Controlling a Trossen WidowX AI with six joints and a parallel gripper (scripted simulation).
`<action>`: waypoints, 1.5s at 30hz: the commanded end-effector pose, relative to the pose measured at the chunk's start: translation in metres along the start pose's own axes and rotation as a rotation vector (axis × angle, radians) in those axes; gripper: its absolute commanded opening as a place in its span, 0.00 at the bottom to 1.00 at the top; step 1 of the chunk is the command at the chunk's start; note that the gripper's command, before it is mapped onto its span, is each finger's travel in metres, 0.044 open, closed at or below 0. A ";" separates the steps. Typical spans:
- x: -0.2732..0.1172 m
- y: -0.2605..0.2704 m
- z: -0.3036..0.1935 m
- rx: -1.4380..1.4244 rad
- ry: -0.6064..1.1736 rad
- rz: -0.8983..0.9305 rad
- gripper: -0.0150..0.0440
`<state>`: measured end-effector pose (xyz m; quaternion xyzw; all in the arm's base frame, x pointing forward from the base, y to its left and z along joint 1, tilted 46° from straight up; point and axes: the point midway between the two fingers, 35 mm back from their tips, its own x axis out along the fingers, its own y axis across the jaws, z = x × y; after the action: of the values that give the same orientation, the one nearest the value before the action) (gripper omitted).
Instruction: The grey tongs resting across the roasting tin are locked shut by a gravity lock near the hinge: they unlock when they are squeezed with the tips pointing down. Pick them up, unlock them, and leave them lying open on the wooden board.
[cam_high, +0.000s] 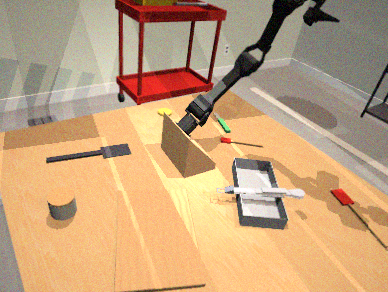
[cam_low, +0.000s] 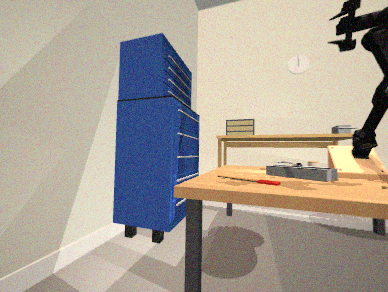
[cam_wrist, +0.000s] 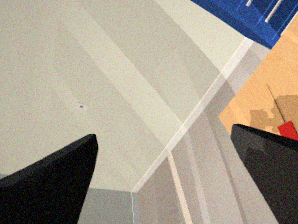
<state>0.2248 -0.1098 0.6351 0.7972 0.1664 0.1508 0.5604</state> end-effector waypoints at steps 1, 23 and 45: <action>0.000 0.000 0.000 0.002 0.002 0.001 0.89; 0.127 -0.098 0.088 0.608 0.108 0.064 0.69; 0.206 -0.426 0.066 1.009 -0.301 -0.503 0.69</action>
<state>0.4135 0.0363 0.2639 0.9312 0.3031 -0.1446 0.1419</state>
